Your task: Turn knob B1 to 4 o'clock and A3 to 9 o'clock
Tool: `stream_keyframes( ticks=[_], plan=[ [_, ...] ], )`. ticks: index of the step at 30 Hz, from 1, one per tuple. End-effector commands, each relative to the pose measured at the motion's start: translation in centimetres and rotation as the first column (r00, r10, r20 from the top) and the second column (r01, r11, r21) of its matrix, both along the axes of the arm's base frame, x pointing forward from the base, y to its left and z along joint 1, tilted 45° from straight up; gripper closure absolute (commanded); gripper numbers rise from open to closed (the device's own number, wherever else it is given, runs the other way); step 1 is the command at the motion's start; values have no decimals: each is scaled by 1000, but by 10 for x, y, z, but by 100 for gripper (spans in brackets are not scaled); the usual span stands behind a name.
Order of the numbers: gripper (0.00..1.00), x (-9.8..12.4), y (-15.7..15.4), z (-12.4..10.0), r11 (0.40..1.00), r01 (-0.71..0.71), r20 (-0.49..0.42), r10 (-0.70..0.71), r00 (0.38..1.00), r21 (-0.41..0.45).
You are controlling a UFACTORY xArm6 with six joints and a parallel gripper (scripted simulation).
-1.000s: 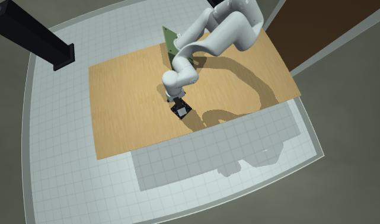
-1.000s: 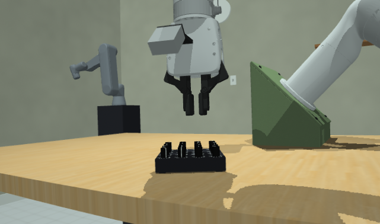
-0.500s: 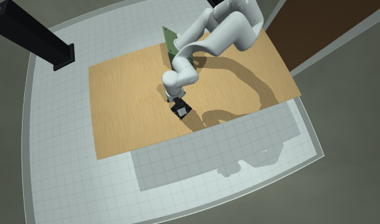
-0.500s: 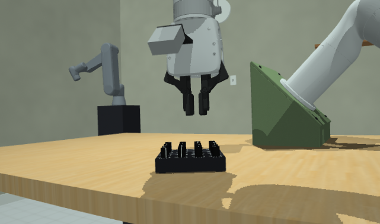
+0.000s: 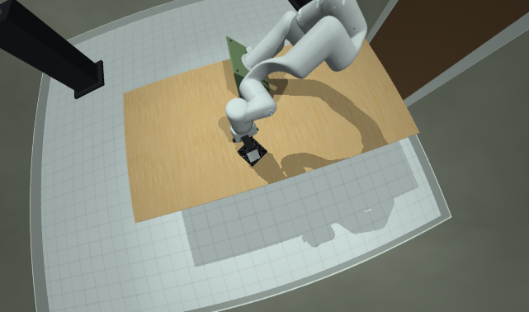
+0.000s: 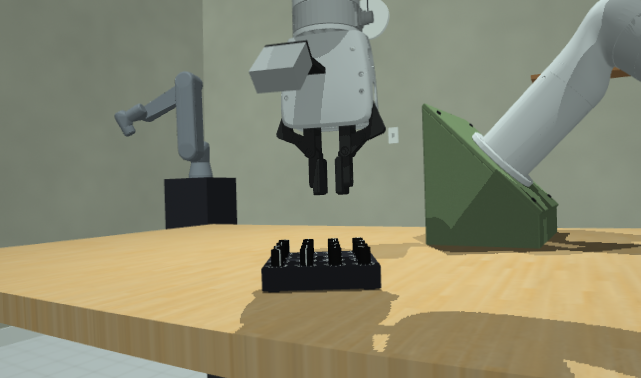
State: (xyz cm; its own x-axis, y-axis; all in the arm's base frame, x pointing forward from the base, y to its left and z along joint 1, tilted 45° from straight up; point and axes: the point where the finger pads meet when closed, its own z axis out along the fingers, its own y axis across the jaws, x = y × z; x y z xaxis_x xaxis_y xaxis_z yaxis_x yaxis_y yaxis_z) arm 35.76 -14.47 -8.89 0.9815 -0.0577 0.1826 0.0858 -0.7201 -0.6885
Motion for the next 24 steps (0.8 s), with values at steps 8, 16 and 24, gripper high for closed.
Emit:
stream_keyframes(
  ticks=[8,16,24],
  plan=[
    [81,1,1,-2,1000,1,2,-1,1000,-3],
    [81,2,4,-5,1000,1,2,-1,1000,-3],
    [81,4,11,-12,1000,1,2,-1,1000,-2]
  ],
)
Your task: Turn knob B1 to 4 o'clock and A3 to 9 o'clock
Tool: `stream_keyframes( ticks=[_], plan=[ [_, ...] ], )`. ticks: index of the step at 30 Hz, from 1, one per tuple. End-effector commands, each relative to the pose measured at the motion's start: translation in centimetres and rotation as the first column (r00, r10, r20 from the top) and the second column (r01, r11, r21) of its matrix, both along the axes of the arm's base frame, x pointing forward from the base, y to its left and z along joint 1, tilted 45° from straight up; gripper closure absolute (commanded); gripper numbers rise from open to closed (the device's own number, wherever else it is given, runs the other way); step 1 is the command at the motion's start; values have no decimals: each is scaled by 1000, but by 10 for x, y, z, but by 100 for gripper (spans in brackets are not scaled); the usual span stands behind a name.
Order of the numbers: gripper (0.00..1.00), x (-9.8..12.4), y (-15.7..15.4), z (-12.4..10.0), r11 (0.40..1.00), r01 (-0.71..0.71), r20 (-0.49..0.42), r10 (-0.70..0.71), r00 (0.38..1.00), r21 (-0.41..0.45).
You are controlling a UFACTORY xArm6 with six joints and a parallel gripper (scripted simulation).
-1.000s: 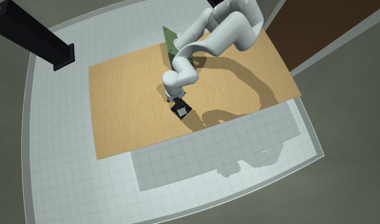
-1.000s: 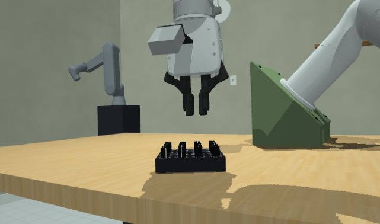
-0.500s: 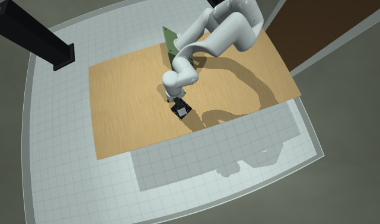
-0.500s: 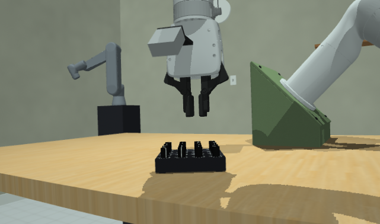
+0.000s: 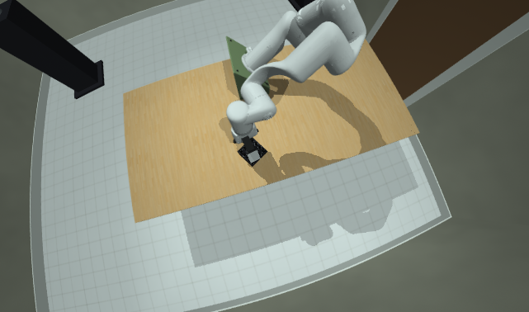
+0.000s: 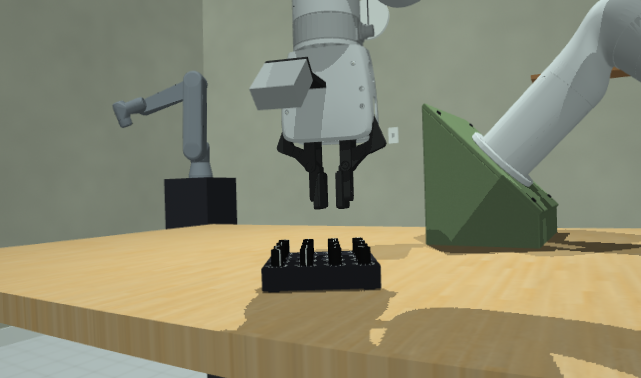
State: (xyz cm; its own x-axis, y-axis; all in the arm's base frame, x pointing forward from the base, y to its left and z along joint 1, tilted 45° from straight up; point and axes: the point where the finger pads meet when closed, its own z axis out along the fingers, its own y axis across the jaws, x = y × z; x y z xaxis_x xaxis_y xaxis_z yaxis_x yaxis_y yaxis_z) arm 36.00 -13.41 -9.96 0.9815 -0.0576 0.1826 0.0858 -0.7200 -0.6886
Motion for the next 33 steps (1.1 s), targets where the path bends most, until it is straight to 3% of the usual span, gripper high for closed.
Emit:
stream_keyframes(
  ticks=[1,33],
  plan=[
    [81,2,2,-3,1000,2,2,-2,1000,-3],
    [81,6,18,-20,1000,2,2,-2,1000,-2]
  ],
)
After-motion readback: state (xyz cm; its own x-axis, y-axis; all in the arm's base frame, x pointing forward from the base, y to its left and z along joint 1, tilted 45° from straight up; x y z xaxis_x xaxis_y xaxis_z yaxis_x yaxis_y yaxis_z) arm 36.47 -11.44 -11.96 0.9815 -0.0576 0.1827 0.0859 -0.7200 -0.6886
